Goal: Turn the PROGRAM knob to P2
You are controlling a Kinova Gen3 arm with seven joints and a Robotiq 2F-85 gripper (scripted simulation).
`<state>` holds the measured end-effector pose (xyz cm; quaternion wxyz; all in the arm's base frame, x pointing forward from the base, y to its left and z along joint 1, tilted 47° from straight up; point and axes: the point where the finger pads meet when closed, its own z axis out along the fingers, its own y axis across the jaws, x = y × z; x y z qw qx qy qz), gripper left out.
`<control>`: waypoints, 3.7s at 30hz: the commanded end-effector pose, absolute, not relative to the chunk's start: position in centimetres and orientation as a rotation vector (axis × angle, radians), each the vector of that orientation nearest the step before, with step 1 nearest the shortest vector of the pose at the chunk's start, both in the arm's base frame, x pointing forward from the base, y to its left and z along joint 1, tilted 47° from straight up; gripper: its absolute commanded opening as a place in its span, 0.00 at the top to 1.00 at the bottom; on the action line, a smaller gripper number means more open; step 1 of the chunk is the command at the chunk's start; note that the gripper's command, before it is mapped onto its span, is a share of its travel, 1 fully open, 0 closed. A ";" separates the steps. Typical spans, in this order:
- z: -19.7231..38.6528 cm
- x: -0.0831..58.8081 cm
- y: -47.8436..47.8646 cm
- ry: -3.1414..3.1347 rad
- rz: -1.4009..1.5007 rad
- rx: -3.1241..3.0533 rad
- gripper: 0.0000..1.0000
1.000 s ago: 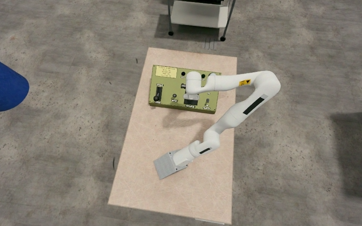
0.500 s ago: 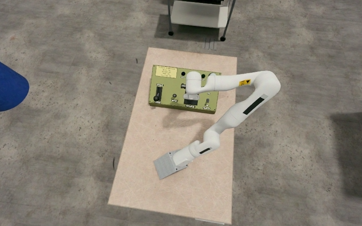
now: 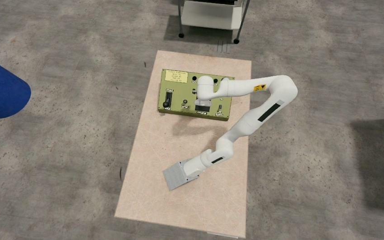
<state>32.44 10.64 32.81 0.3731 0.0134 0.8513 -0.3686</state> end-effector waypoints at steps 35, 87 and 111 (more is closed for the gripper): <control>29.1 28.5 9.3 2.174 -0.948 0.030 0.23; 24.7 34.5 3.0 2.174 -0.953 0.024 0.23; 23.1 36.8 0.9 2.174 -0.945 0.029 0.23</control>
